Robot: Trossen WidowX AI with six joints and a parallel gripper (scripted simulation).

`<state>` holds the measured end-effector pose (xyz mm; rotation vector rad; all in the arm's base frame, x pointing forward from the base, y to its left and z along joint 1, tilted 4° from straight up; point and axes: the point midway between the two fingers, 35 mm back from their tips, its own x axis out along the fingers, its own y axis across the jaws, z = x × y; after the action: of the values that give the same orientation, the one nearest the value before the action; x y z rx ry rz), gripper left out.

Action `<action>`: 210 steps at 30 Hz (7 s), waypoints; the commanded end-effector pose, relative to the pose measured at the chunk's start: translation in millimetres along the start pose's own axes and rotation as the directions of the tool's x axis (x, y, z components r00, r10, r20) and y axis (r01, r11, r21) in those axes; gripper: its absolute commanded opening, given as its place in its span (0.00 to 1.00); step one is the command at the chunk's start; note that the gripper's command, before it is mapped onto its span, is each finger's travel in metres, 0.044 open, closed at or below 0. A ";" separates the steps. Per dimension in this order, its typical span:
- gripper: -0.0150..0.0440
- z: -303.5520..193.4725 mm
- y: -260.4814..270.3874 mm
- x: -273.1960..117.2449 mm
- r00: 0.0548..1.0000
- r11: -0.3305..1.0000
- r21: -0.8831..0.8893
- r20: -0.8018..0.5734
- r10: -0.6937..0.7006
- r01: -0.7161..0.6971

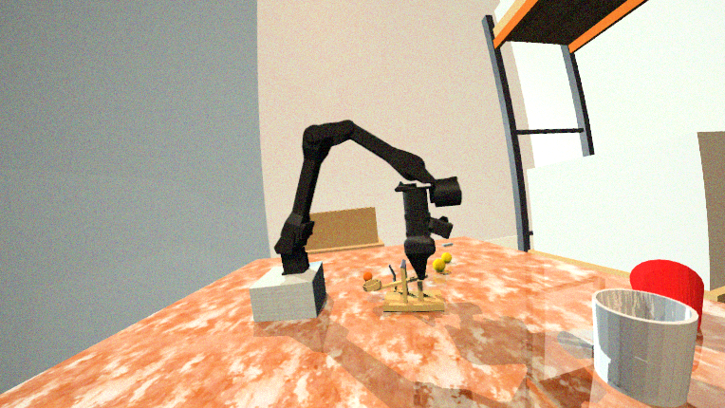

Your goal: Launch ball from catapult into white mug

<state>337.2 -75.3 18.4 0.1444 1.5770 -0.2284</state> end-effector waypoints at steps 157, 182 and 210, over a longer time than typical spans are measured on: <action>1.00 -3.1 -129.7 12.2 1.000 0.937 0.349 0.012 -0.015 0.010; 0.87 -3.4 -130.4 43.6 1.000 0.935 0.355 0.010 -0.018 0.013; 0.25 -1.6 -130.2 0.5 1.000 0.936 0.351 0.012 -0.016 0.011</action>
<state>305.4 -201.6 26.7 0.4065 1.5101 -0.5208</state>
